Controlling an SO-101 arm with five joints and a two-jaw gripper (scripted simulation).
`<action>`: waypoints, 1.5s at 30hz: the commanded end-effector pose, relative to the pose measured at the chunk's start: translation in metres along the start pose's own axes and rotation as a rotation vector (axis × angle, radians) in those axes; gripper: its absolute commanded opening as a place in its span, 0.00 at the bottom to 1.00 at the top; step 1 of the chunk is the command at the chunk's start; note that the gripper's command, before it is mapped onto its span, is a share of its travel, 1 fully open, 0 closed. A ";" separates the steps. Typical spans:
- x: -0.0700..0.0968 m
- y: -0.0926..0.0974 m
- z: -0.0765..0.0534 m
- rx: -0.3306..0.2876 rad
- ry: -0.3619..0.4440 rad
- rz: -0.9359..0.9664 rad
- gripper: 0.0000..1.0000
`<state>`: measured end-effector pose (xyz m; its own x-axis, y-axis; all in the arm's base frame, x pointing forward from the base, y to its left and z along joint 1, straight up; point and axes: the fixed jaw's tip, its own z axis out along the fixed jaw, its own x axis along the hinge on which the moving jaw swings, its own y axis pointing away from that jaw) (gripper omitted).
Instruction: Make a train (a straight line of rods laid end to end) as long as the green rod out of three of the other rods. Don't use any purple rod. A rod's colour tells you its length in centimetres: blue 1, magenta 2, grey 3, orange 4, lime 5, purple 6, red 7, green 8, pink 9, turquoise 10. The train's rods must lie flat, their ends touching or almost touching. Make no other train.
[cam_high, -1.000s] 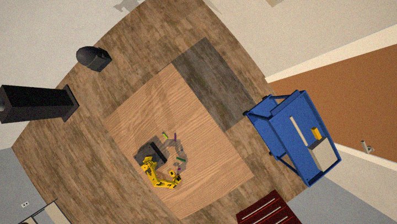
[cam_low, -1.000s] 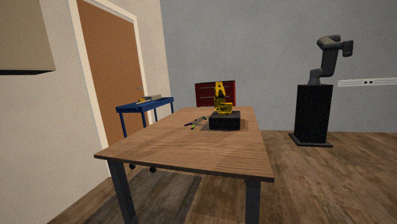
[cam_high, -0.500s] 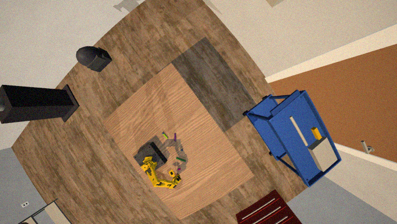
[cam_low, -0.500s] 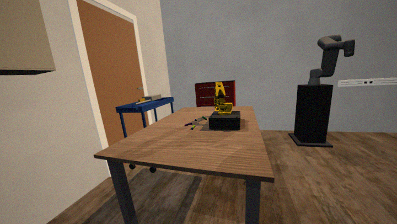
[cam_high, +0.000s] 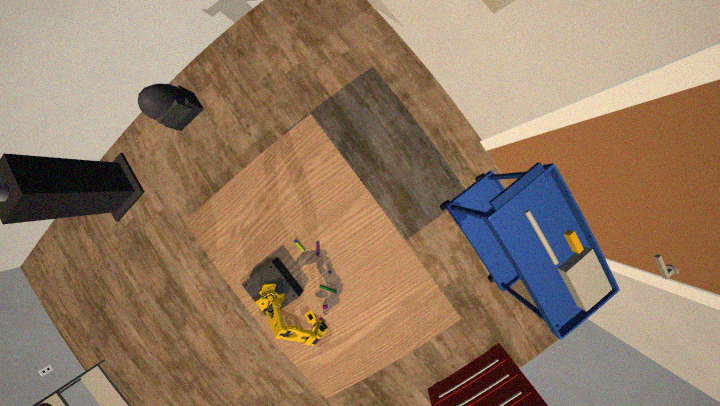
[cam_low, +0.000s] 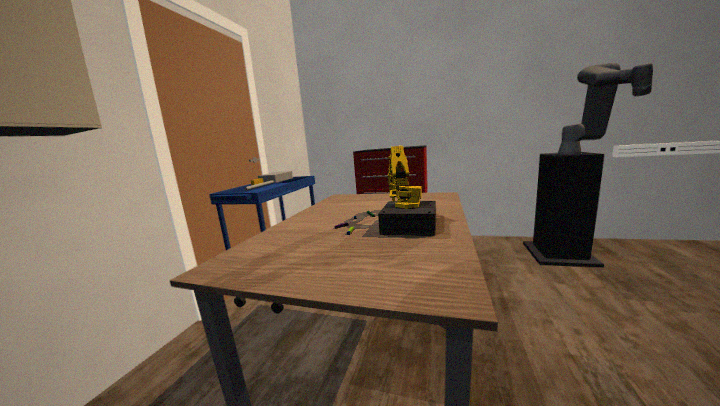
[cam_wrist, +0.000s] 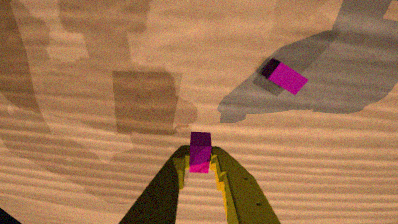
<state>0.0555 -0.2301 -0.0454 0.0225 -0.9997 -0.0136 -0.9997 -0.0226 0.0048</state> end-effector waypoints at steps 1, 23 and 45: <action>0.000 -0.002 -0.007 0.003 0.006 -0.002 0.00; -0.010 -0.026 -0.007 0.002 0.006 -0.005 0.00; -0.090 -0.117 -0.004 -0.002 0.008 -0.021 0.00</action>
<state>0.1564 -0.1527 -0.0427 0.0492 -0.9985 -0.0223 -0.9985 -0.0497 0.0246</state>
